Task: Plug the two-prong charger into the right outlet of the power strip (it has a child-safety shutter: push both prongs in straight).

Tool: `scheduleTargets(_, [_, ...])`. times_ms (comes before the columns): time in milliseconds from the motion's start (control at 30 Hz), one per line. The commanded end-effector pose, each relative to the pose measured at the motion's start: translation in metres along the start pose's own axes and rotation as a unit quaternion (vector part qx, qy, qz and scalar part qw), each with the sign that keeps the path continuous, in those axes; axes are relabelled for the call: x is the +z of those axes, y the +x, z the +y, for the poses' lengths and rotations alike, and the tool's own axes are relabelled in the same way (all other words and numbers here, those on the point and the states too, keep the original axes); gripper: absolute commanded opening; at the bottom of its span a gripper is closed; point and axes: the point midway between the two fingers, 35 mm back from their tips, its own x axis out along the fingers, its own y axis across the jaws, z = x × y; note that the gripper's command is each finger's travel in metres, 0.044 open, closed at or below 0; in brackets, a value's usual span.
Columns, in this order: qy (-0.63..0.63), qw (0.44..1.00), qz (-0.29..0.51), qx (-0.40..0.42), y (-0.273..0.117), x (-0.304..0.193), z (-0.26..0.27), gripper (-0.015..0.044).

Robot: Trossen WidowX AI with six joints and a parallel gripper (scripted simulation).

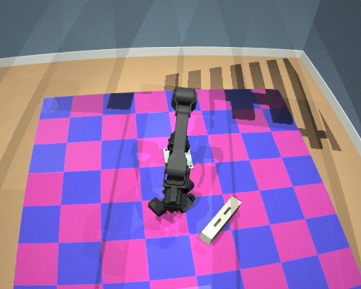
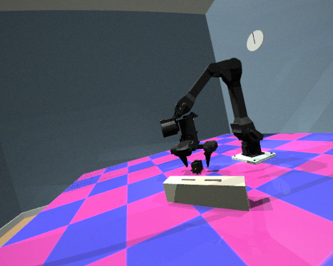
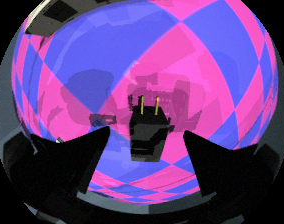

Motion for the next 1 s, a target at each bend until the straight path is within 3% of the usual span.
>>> scheduleTargets(0, [0.0,1.0,0.0,0.003,0.006,0.0,0.001,0.044])
scheduleTargets(67, [0.0,1.0,0.0,0.003,0.007,0.0,0.001,0.044])
scheduleTargets(433, [0.0,1.0,0.001,0.001,0.004,0.0,0.001,0.0151])
scheduleTargets(667, [0.0,1.0,0.001,0.001,0.004,0.0,0.001,0.0105])
scheduleTargets(800, [0.0,1.0,0.0,0.001,-0.002,0.0,0.0,0.0])
scheduleTargets(967, [0.0,1.0,0.0,0.001,-0.021,-0.002,0.0,0.0])
